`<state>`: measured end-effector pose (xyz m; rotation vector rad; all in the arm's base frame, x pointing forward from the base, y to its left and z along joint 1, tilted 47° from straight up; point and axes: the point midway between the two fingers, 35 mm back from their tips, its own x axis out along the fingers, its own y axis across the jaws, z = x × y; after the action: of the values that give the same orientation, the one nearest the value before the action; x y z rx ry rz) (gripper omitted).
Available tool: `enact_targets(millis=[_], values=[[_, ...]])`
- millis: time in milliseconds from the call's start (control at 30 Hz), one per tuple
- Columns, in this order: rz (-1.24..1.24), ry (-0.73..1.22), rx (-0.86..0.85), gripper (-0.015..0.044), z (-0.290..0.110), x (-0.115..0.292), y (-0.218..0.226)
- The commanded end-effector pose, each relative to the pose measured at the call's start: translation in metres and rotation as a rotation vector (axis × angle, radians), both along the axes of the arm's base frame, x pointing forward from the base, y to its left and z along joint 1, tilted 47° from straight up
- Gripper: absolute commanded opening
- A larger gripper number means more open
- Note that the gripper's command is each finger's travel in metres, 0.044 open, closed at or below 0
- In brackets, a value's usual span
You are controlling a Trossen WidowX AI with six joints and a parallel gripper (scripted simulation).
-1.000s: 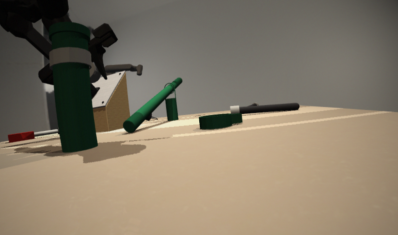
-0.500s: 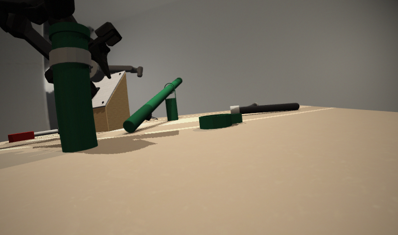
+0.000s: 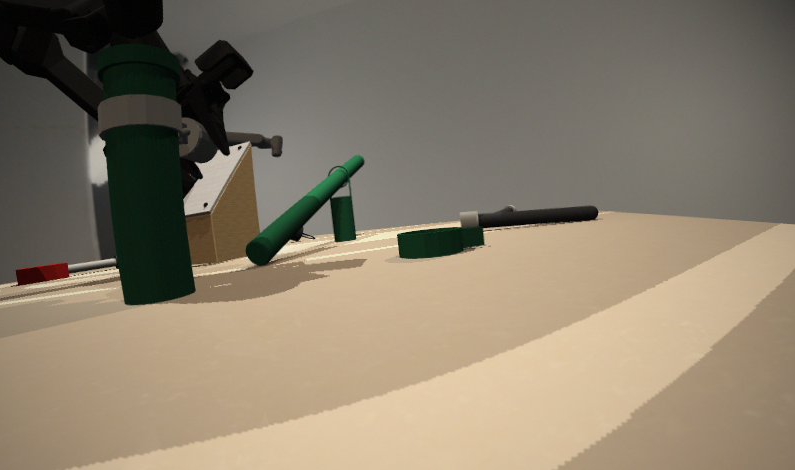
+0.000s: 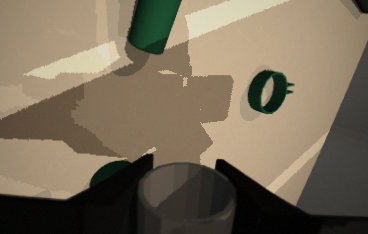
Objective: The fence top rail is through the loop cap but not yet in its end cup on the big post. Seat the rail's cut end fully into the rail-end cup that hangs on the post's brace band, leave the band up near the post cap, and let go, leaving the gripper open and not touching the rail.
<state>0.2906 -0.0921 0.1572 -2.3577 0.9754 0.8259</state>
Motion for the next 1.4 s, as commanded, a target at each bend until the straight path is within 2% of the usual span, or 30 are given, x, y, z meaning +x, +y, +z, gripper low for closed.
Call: enact_targets(millis=[0, 867, 1367], values=[[-0.018, -0.018, 0.007, 0.0000, -0.002, 0.003, 0.001], [-0.132, -0.142, 0.029, 0.0000, -0.004, 0.018, 0.005], [-0.103, -0.111, 0.023, 0.0000, -0.003, 0.014, 0.004]])
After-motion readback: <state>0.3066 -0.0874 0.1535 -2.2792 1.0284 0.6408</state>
